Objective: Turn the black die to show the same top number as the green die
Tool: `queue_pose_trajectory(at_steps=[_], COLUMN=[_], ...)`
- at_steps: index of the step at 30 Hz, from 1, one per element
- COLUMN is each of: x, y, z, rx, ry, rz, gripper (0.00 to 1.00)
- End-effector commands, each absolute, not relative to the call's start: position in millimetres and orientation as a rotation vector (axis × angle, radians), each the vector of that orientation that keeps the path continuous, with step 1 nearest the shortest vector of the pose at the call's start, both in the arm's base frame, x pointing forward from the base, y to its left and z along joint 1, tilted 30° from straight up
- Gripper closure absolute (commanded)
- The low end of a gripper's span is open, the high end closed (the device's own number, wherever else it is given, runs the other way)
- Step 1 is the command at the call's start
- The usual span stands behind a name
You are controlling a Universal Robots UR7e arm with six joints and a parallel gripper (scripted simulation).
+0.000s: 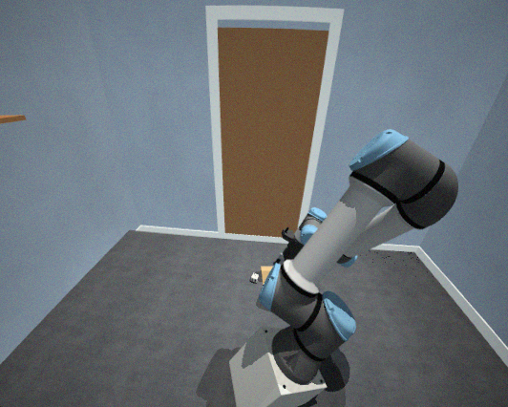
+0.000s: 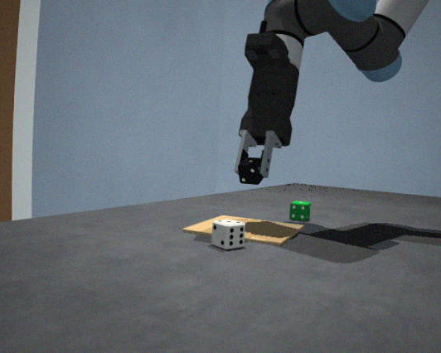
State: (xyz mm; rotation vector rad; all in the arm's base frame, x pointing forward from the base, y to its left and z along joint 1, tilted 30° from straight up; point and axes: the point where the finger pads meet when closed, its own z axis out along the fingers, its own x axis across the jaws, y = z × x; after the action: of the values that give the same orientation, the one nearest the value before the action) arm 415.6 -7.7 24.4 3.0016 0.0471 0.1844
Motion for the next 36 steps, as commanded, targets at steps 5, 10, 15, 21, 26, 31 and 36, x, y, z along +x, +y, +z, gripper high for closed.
queue_pose_trajectory(at_steps=[5,10,15,21,26,31,36], x=[416.8,416.9,416.7,415.8,416.2,417.0,417.1], y=[-9.4,-9.5,-9.6,-10.3,-11.4,-12.4,-12.5], z=[26.7,27.1,26.6,24.3,25.1,26.5,26.7], rx=[3.137,3.146,3.159,3.265,3.352,3.400,3.406], ry=[0.062,0.062,0.065,0.086,0.095,0.097,0.097], rz=[0.203,0.206,0.203,0.190,0.199,0.212,0.214], gripper=[0.43,0.43,0.43,0.43,0.43,0.43,0.43])
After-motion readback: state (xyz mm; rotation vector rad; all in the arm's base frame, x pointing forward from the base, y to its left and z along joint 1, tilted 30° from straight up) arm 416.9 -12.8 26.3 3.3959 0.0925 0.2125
